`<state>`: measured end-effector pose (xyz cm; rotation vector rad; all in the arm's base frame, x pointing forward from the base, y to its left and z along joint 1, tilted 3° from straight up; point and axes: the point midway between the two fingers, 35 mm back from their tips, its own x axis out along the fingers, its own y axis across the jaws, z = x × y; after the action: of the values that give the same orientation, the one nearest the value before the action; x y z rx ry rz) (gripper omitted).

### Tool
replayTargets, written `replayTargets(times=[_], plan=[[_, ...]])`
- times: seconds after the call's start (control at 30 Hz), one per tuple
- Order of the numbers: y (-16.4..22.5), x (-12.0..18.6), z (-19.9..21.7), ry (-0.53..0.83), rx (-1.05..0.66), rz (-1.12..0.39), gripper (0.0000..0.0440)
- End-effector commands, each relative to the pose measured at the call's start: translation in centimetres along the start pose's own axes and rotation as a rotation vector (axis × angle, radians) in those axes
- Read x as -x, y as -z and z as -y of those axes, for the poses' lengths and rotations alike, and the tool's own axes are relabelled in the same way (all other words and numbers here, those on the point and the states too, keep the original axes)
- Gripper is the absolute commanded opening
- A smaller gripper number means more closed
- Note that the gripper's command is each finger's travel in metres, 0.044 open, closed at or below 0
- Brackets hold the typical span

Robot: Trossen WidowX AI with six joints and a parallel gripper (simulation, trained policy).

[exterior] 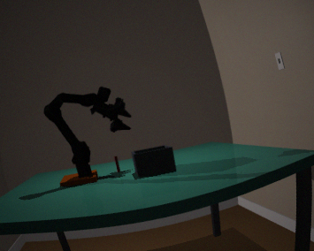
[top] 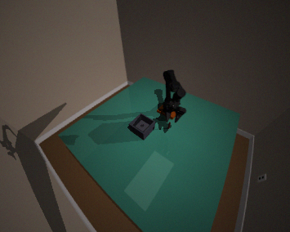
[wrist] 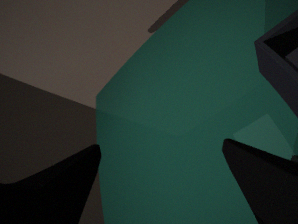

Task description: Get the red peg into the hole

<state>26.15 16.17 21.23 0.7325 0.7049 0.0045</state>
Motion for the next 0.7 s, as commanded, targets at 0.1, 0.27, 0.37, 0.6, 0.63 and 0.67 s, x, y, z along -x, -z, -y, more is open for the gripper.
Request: replayTargets(times=[0.1,0.27,0.37,0.6,0.63,0.67], plan=[[1.7,-0.7,3.6,0.173,-0.006,-0.102,0.044],[3.1,-0.6,6.5,0.326,-0.032,-0.184,0.044],[3.9,-0.4,8.0,0.41,-0.055,-0.225,0.044],[5.3,-0.1,10.6,0.561,-0.116,-0.288,0.044],[5.4,-0.1,10.8,0.577,-0.124,-0.294,0.044],[5.6,0.0,11.1,0.592,-0.132,-0.3,0.044]])
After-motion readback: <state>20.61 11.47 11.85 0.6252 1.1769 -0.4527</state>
